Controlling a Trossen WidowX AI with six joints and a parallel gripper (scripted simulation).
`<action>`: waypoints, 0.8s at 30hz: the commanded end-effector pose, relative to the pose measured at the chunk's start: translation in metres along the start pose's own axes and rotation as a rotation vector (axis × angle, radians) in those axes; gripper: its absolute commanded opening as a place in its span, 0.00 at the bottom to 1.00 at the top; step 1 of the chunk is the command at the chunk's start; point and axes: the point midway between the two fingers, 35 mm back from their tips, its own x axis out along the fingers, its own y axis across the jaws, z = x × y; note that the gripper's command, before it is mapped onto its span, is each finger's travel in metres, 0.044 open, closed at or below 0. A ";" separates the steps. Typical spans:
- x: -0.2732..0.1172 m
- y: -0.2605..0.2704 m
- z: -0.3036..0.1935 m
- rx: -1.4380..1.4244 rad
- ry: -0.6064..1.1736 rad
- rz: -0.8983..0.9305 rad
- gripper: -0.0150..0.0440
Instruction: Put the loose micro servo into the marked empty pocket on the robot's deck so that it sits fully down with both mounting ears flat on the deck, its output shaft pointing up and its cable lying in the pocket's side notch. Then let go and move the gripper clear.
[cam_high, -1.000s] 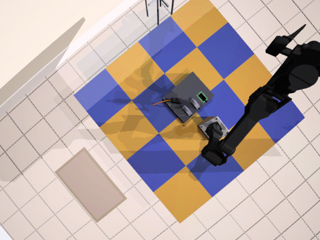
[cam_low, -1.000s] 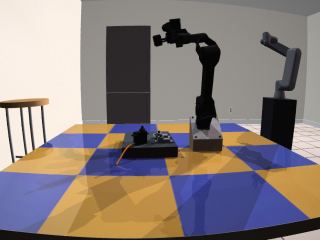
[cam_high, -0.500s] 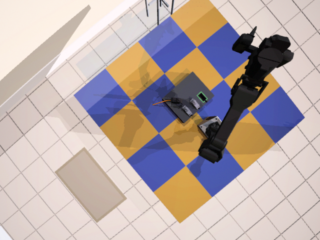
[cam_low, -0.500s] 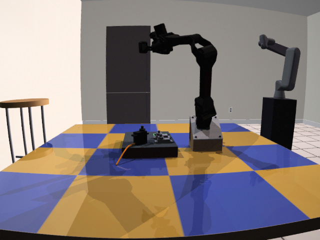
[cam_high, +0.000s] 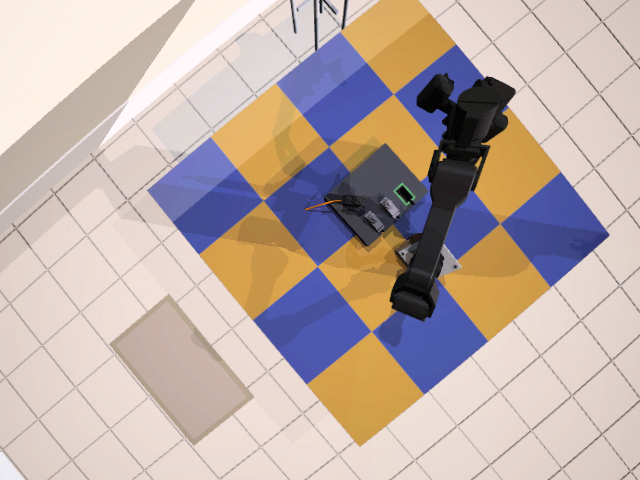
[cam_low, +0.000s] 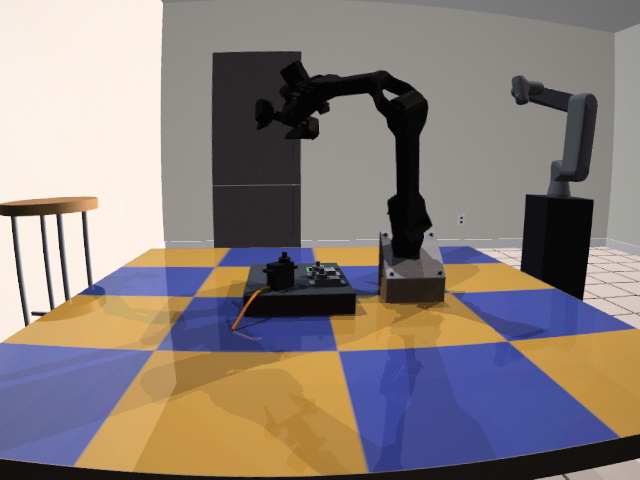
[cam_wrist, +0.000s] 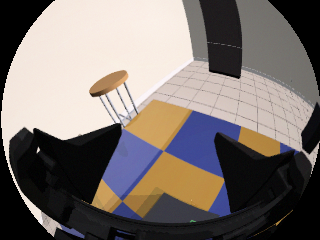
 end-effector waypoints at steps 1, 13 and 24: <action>0.004 0.013 -0.027 0.080 0.093 0.007 1.00; 0.003 0.044 -0.112 0.330 0.368 -0.056 1.00; -0.013 0.062 -0.188 0.555 0.593 -0.215 1.00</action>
